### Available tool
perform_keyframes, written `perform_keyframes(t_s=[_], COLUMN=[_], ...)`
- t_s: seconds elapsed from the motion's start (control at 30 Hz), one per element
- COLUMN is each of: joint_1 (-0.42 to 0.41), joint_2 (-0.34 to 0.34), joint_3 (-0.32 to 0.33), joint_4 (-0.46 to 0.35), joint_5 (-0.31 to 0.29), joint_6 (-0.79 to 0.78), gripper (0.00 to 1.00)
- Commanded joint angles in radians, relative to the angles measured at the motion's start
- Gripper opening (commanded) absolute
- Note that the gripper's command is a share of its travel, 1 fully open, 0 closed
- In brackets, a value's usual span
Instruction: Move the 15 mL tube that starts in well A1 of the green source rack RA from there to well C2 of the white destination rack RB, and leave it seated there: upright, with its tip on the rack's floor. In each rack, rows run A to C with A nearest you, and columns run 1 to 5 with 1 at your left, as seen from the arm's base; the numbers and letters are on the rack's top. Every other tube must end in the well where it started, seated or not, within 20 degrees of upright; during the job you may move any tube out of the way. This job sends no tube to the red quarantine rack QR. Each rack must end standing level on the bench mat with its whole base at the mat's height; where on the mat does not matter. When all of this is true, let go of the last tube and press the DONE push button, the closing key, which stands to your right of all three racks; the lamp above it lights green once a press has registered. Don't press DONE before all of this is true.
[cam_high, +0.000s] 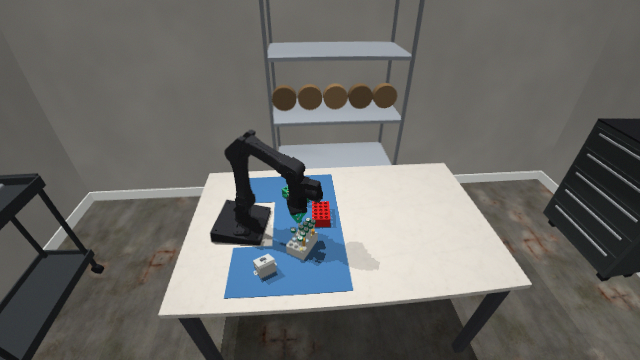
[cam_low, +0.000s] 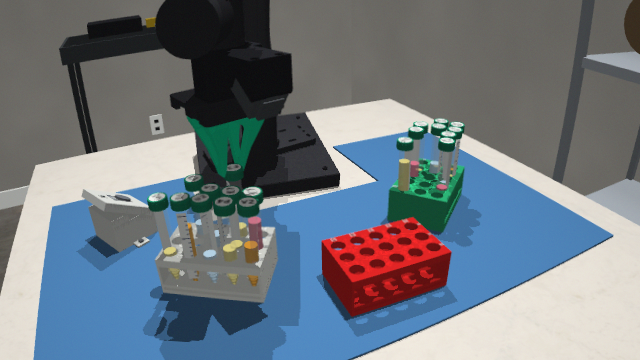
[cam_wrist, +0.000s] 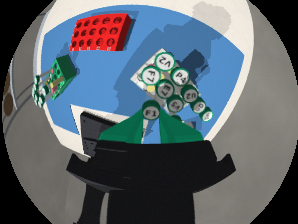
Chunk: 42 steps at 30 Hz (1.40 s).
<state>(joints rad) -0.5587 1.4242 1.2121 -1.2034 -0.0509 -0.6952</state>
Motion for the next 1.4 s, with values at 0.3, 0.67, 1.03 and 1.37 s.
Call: perform_keyframes(t_s=[0.3, 0.67, 1.03, 1.37], joint_1=[0.002, 0.003, 0.003, 0.004], joint_2=[-0.004, -0.002, 0.001, 0.001], joint_3=[-0.015, -0.031, -0.045, -0.048], joint_4=[0.021, 0.039, 0.055, 0.059], joint_5=[0.0, 0.001, 0.001, 0.001], joint_6=[0.002, 0.003, 0.004, 0.004], gripper=[0.0, 0.0, 0.0, 0.0])
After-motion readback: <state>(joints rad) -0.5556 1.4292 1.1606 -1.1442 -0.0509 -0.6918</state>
